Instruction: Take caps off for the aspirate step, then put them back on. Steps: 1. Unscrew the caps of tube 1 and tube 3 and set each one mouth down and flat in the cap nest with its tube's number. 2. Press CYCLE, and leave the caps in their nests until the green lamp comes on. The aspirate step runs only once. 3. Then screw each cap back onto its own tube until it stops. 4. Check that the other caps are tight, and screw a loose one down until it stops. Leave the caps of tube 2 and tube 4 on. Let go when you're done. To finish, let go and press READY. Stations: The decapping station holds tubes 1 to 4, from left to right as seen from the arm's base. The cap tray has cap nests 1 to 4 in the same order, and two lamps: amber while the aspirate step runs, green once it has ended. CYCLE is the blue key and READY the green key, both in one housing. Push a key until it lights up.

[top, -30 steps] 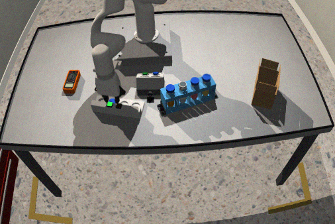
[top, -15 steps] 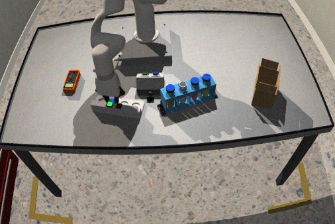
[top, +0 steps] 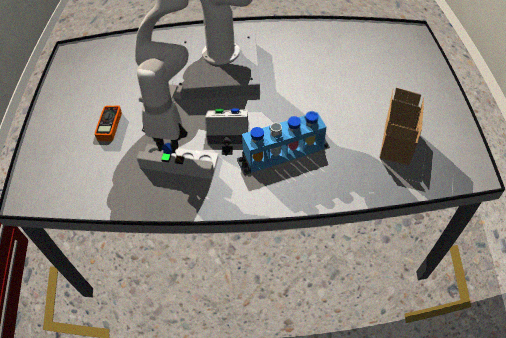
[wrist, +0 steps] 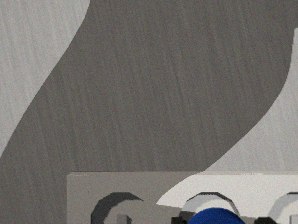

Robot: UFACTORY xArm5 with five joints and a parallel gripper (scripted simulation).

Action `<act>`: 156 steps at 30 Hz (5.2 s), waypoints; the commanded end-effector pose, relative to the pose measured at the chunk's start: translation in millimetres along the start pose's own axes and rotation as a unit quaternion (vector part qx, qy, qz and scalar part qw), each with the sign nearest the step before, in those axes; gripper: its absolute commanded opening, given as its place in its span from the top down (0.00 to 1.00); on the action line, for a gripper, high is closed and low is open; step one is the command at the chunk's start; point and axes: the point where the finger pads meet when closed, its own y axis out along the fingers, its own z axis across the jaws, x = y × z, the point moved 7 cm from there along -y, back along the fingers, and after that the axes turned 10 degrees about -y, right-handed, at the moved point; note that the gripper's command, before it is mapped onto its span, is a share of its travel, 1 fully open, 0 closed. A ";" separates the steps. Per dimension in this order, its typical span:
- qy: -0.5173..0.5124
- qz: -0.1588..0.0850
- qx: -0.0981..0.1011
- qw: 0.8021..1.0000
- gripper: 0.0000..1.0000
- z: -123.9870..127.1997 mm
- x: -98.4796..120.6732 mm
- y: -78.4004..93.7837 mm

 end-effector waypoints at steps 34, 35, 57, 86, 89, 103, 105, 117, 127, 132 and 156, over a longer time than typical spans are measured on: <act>0.210 -0.002 0.000 0.978 1.00 46.9 0.5 -114.7; 0.225 -0.002 0.000 0.974 1.00 55.3 0.5 -114.7; 0.225 -0.002 0.001 0.974 1.00 164.2 0.1 -114.8; 0.225 -0.001 0.001 0.974 1.00 298.5 -0.2 -115.0; 0.225 -0.001 0.001 0.974 1.00 298.5 -0.2 -115.0; 0.225 -0.001 0.001 0.974 1.00 298.6 -0.2 -90.0; 0.225 -0.001 0.001 0.974 1.00 298.6 -0.2 -90.0; 0.225 -0.001 0.001 0.974 1.00 298.6 -0.2 -89.0; 0.225 -0.001 0.001 0.974 1.00 298.6 -0.1 -85.7; 0.225 -0.001 0.001 0.974 1.00 298.6 -0.1 -83.6; 0.225 -0.001 0.001 0.974 0.54 298.6 -0.1 -80.1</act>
